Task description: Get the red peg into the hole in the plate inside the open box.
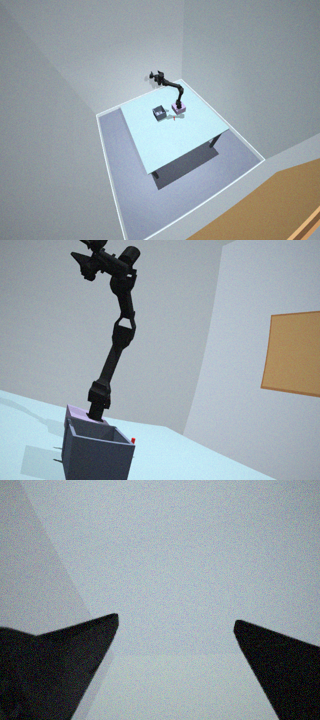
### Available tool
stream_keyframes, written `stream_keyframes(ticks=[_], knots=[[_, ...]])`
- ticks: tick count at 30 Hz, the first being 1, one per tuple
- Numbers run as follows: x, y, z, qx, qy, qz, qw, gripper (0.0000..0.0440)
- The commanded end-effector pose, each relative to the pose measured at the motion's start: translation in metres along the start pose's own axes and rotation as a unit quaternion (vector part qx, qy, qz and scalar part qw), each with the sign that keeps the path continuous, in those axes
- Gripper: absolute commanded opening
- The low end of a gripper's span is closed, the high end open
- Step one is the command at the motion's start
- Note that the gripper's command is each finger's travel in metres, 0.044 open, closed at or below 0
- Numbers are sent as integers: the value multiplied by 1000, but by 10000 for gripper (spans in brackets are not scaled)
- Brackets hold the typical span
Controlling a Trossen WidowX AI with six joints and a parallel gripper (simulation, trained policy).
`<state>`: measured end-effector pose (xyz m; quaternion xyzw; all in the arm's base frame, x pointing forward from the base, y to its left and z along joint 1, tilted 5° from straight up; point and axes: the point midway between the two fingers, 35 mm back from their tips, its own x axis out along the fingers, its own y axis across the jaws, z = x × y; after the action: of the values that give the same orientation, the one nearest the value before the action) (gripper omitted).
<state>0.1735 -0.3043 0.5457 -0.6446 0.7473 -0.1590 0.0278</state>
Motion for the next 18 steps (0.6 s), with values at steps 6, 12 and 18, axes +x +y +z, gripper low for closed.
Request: stream_keyframes(ticks=[6,12,18], knots=[[-40,-29,8,-9,-31,-102,994,440],[-68,-47,16,-20,-52,-169,984,440],[-98,-62,25,-33,-73,-234,969,440]])
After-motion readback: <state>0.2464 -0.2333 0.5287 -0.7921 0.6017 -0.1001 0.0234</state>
